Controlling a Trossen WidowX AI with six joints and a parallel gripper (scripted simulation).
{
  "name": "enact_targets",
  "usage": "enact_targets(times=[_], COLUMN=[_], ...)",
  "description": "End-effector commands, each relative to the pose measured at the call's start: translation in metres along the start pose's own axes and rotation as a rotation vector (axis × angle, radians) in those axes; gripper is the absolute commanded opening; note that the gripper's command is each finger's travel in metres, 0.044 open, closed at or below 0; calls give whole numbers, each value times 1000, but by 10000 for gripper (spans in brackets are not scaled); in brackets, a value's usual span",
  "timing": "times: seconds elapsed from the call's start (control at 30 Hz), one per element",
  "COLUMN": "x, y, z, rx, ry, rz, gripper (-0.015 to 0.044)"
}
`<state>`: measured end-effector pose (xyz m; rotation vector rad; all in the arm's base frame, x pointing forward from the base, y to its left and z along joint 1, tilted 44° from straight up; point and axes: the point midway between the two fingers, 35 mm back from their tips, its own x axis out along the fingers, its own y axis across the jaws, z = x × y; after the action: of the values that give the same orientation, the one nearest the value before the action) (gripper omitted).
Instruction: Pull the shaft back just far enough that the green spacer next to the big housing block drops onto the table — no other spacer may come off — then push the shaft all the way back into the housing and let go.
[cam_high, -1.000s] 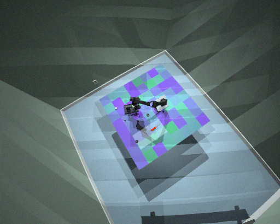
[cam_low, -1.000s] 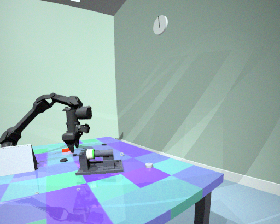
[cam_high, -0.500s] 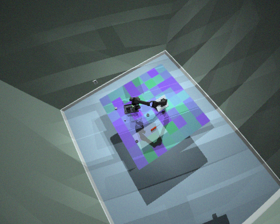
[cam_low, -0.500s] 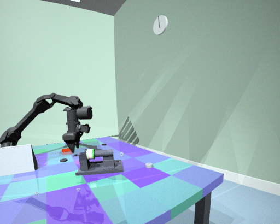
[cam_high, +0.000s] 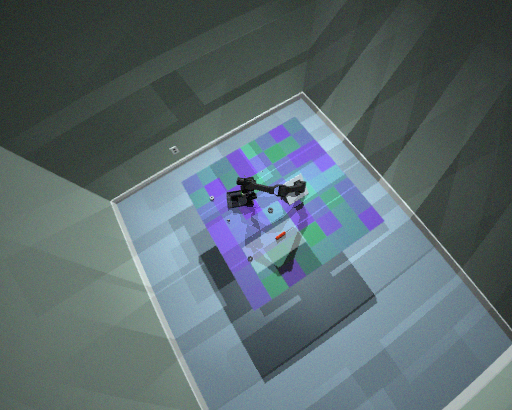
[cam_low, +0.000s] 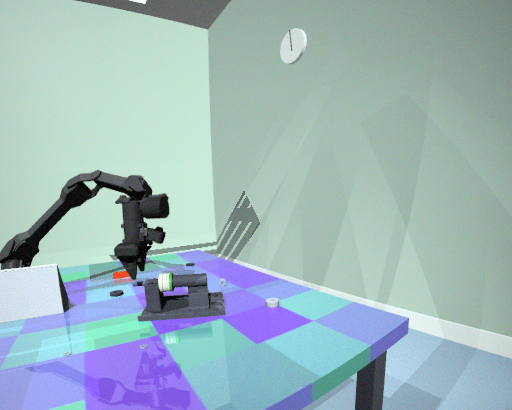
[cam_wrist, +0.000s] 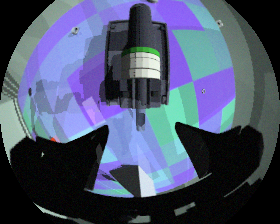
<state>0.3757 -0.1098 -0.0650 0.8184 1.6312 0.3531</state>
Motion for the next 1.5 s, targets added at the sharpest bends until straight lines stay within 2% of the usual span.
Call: enact_targets(times=[0.0, 0.87, 1.47], x=[1, 41, 42], y=[1, 3, 3], z=[0, 0, 0], rx=[4, 4, 4], ry=[0, 0, 0], rz=[5, 7, 7], gripper=[440, 440, 440])
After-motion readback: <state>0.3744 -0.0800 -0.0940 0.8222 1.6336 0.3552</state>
